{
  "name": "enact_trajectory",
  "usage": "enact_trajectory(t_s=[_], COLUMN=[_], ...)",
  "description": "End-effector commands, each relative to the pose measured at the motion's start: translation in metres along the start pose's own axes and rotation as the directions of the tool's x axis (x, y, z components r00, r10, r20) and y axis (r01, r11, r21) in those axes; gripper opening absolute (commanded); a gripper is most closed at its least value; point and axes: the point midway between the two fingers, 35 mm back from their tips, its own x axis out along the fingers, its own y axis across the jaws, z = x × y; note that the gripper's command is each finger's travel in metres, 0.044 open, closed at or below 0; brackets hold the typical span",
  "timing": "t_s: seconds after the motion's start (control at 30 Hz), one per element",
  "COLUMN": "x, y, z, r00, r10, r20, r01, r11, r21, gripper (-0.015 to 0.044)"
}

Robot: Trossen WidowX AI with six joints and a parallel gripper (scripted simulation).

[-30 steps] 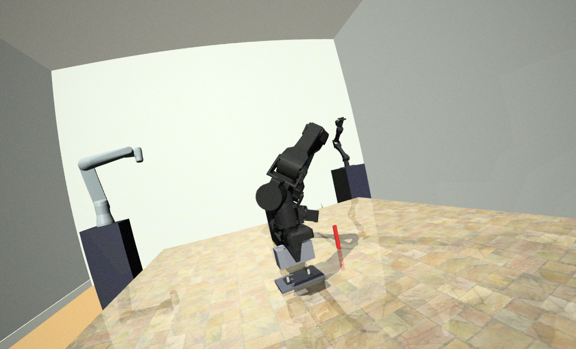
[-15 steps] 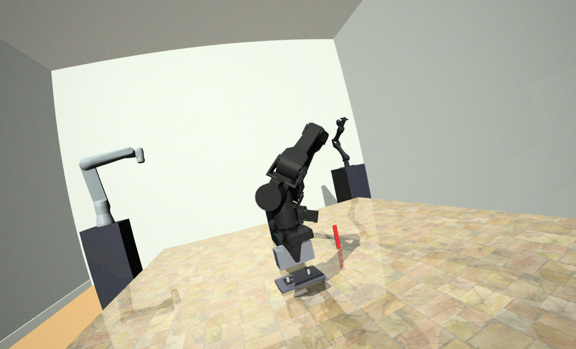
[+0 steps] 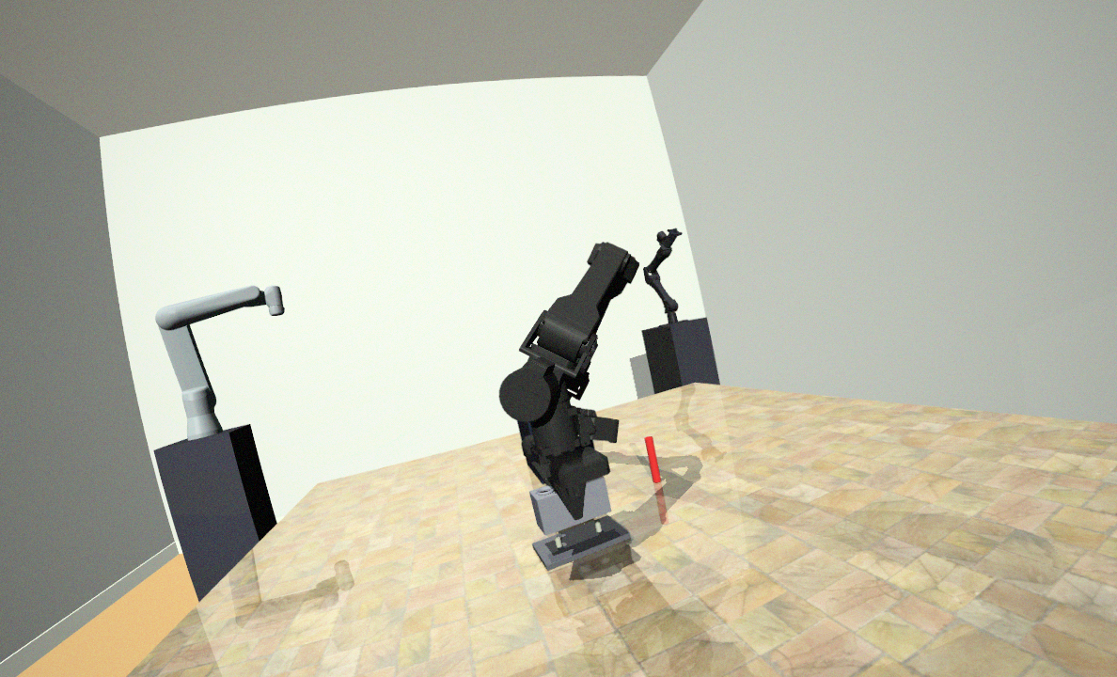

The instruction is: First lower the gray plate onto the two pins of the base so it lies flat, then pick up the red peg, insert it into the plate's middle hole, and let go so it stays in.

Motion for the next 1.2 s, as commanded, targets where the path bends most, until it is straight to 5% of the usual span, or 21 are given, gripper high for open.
enact_trajectory(t_s=[0.0,0.8,1.17], x=[0.004,0.022,0.022], y=[0.0,-0.001,-0.001], z=[0.0,0.0,0.0], r00=[1.0,1.0,1.0], r10=[0.0,-0.002,-0.002], r20=[0.004,0.0,0.0], r01=[0.0,0.002,0.002], r11=[1.0,1.0,1.0], r21=[0.004,0.0,0.0], gripper=[0.0,0.0,0.0289])
